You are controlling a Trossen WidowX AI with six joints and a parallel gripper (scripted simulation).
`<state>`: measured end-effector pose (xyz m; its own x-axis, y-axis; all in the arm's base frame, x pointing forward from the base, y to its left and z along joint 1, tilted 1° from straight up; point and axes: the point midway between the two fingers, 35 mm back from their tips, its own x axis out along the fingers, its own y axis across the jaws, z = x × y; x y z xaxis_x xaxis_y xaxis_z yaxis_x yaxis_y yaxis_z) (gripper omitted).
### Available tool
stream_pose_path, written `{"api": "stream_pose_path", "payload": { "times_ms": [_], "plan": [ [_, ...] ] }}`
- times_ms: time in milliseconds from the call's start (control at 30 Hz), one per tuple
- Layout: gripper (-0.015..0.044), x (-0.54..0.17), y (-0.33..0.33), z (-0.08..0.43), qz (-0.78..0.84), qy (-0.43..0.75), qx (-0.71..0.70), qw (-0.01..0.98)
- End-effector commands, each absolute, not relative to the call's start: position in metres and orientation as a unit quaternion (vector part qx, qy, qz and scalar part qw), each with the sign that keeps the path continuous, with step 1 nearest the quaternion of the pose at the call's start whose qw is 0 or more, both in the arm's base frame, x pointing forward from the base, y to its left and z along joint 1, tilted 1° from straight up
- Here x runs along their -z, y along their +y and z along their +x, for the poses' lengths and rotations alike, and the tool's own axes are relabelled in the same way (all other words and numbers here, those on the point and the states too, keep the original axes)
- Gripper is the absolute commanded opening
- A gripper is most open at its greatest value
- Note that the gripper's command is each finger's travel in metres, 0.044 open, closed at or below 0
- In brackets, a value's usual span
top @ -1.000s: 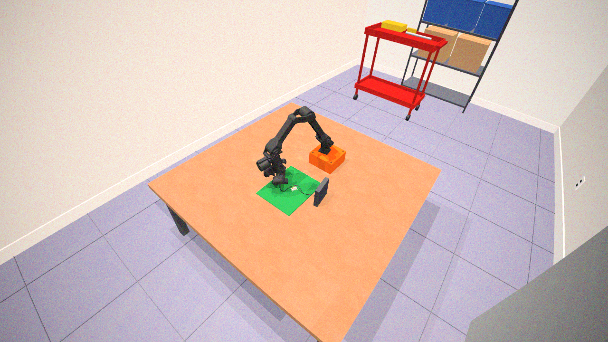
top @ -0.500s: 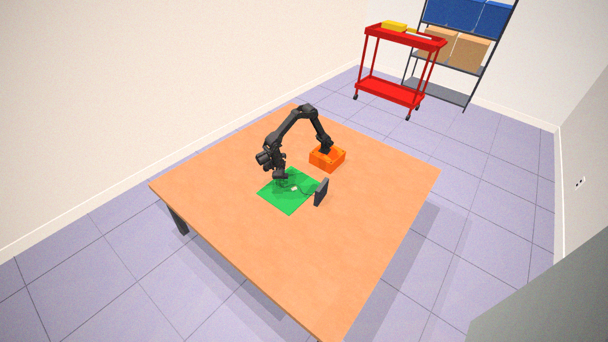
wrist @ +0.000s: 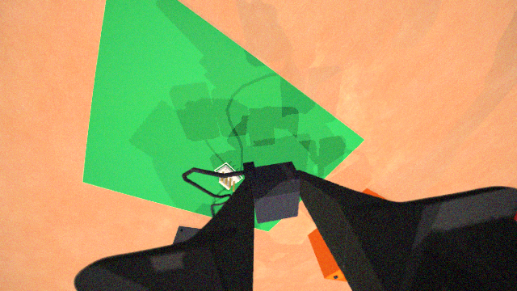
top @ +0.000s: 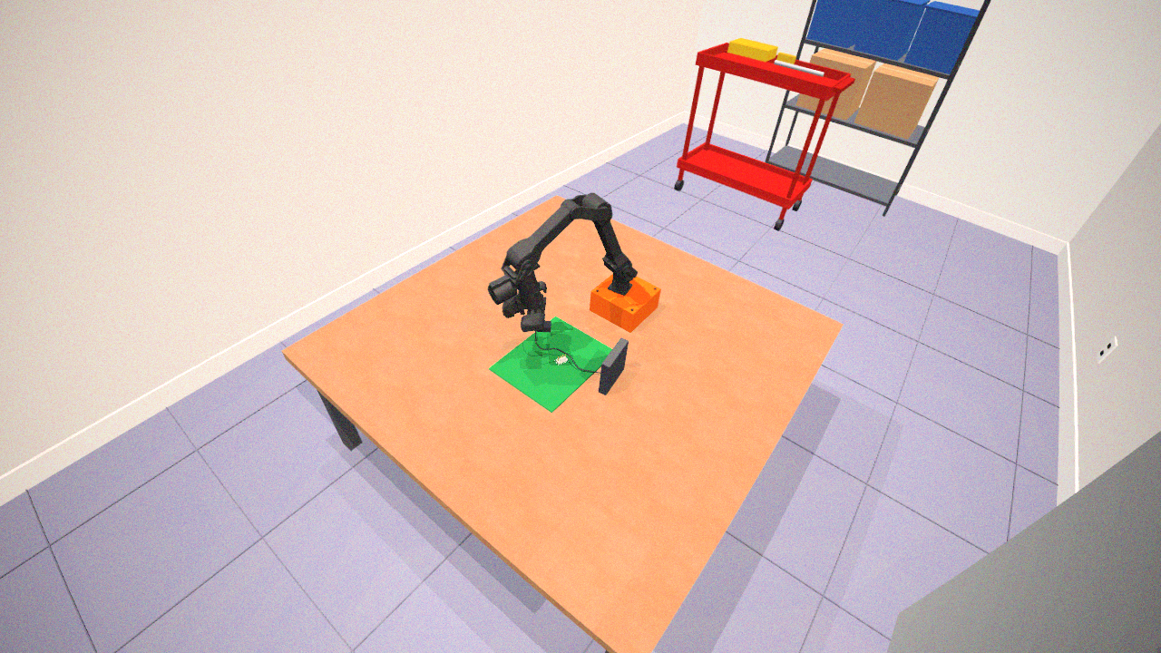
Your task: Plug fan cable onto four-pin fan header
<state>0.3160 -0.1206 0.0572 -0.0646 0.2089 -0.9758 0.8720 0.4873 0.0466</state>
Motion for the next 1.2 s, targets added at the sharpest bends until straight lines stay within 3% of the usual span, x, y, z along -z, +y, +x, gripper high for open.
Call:
{"api": "stream_pose_path", "payload": {
  "times_ms": [0, 600, 1167],
  "plan": [
    [0.0, -0.059, -0.119, 0.315, 0.378, 0.675, 0.273, 0.571],
    [0.0, -0.059, -0.113, 0.313, 0.161, 0.71, 0.084, 0.681],
    [0.0, -0.059, -0.108, 0.311, -0.069, 0.693, -0.093, 0.712]
  ]
}}
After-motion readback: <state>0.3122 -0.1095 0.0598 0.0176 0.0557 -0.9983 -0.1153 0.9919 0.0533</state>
